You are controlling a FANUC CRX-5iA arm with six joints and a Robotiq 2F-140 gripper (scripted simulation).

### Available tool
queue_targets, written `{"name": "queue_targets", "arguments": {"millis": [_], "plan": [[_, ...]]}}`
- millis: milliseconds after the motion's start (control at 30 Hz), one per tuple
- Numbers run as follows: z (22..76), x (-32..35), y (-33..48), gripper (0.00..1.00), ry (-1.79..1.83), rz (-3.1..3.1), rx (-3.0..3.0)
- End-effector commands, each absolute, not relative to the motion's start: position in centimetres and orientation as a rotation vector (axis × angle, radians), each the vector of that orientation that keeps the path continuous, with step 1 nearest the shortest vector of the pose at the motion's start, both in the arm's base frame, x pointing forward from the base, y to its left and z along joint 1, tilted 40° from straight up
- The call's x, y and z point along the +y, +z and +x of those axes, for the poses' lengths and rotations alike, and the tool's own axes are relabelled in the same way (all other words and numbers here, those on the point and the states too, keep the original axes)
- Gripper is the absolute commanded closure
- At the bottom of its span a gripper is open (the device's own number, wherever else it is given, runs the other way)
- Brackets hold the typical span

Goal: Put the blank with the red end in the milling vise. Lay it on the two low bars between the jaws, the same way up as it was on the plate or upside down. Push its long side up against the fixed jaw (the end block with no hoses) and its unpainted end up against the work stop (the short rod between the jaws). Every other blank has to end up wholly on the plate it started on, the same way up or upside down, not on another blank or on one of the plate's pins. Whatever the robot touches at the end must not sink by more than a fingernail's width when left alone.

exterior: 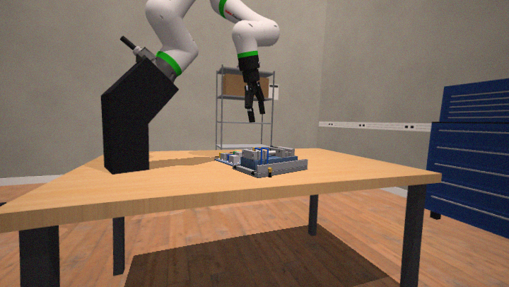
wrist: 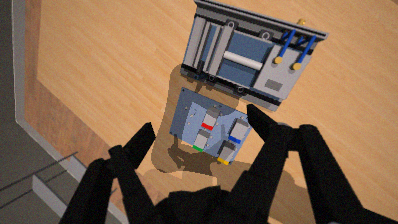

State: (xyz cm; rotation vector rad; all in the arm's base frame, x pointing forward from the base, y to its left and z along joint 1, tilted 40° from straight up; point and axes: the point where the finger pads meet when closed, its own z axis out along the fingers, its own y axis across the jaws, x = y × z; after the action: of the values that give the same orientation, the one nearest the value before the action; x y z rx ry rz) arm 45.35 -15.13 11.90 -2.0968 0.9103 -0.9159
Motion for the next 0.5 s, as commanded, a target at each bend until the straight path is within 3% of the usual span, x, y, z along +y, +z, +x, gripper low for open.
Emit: {"name": "queue_targets", "arguments": {"millis": [0, 467], "plan": [[44.8, -14.6, 12.2, 0.00, -0.879, -2.099, 0.977], [42.9, -12.6, 13.0, 0.00, -0.778, -2.061, 1.168]]}}
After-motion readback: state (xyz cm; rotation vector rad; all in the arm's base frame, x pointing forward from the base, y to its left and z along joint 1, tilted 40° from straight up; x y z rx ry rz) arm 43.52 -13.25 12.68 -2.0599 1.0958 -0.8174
